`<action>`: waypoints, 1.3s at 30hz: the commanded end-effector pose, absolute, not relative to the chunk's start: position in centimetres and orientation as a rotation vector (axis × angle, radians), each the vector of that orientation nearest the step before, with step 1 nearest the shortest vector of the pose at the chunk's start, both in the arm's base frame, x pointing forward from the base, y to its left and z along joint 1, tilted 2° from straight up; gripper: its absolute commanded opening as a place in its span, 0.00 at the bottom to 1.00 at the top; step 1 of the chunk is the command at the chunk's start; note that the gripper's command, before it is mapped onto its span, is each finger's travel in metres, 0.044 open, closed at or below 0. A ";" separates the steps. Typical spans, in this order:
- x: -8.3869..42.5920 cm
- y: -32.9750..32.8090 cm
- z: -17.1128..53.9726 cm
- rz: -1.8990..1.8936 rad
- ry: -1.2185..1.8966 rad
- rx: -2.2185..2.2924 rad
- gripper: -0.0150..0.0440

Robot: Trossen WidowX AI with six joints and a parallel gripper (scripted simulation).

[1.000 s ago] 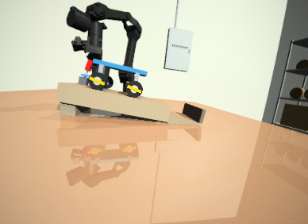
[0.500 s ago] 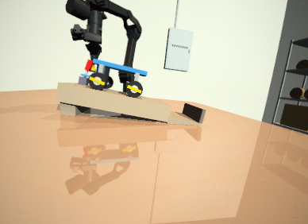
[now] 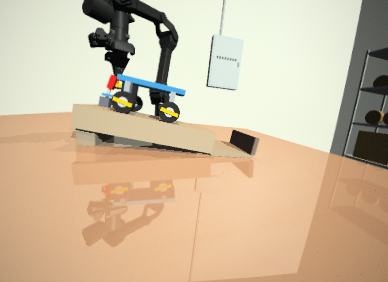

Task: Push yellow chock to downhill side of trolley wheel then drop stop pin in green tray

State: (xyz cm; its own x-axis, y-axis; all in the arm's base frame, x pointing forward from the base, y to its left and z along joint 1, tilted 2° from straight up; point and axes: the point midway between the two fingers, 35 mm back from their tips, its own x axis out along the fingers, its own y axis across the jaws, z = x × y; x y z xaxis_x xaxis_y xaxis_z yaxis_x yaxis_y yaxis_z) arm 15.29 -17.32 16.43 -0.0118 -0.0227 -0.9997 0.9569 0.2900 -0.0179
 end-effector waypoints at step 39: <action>15.3 -17.4 16.5 0.029 1.588 -0.069 0.25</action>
